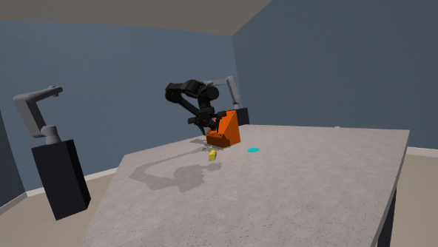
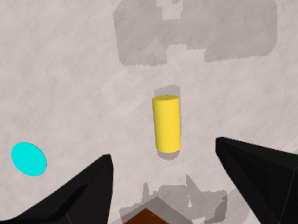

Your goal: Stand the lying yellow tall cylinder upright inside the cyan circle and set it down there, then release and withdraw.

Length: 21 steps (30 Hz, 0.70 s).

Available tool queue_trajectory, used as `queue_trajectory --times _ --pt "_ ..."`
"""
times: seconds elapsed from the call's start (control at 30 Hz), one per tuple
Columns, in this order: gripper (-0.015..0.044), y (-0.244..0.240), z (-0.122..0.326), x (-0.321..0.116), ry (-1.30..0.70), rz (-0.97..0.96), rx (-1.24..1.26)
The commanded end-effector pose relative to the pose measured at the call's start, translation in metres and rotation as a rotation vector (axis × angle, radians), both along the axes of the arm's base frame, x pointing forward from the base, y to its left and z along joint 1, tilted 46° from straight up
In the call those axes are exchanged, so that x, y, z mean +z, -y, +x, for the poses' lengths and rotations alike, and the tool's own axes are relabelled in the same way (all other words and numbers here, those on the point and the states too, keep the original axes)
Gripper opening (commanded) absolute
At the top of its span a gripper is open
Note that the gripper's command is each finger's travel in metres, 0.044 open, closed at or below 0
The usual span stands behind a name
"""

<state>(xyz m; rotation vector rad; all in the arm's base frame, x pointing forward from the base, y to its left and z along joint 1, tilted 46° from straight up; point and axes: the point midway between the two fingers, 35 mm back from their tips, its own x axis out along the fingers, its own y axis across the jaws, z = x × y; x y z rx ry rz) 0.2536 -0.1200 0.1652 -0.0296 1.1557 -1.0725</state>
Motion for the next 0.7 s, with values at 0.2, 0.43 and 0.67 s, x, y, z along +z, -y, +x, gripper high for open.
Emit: queue_trajectory --times 0.2,0.43,0.67 --pt "0.0309 0.024 -0.008 -0.013 -0.004 -0.024 -0.052" --pt "0.0309 0.088 -0.016 -0.071 -0.005 -0.039 -0.051" --pt "0.0309 0.088 -0.016 -0.071 -0.005 -0.039 -0.051"
